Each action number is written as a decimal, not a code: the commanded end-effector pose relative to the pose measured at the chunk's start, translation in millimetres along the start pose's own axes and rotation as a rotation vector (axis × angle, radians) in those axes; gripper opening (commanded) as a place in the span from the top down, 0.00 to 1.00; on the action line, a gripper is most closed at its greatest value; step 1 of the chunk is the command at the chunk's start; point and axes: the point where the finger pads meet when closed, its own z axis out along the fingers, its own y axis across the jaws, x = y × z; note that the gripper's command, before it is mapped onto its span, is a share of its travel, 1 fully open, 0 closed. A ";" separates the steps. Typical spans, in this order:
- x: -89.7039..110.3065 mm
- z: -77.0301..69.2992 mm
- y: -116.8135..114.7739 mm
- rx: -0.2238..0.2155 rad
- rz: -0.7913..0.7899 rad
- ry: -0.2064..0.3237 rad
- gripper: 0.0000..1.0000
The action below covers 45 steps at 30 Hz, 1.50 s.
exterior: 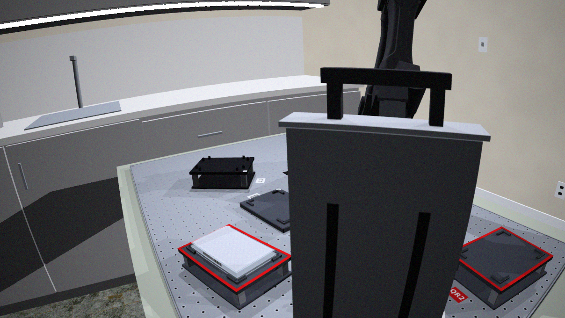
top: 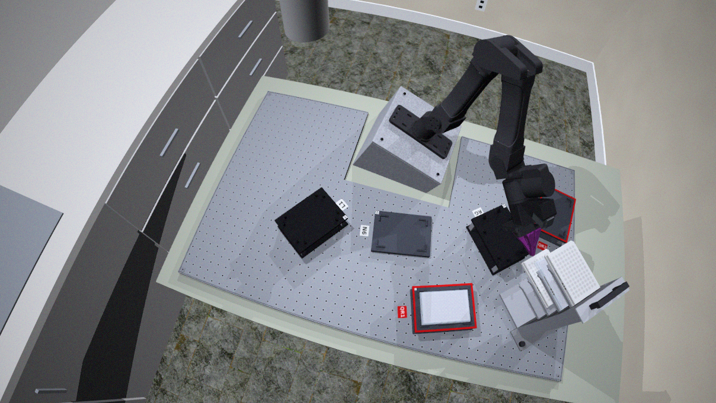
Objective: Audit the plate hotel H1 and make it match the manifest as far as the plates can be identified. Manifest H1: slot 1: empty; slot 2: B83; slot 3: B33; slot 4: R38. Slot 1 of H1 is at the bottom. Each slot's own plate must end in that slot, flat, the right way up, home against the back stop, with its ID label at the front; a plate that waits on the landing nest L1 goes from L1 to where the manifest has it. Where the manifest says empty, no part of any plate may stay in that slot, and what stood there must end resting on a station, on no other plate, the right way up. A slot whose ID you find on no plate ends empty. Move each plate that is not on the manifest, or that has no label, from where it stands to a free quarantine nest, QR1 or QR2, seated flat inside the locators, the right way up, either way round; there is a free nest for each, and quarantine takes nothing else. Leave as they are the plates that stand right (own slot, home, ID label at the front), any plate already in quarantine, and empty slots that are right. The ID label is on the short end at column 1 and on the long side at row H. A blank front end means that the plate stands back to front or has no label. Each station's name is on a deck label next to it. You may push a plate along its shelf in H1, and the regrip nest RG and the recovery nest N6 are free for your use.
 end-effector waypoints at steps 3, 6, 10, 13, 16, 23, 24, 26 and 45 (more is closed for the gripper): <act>-16.7 8.0 -1.3 0.003 -0.004 -0.030 1.00; -16.3 9.7 -1.8 0.005 -0.005 -0.025 1.00; -19.3 11.7 -1.3 0.003 -0.004 -0.030 1.00; -19.6 13.1 -1.4 0.003 -0.004 -0.030 1.00; -21.8 13.6 -1.3 0.003 -0.004 -0.034 1.00; -21.0 18.3 -1.5 0.003 -0.005 -0.023 1.00; -21.5 18.9 -1.9 0.005 -0.005 -0.024 1.00; -24.3 19.5 -1.5 0.003 -0.004 -0.031 1.00; -31.0 25.8 -0.9 0.001 -0.004 -0.045 1.00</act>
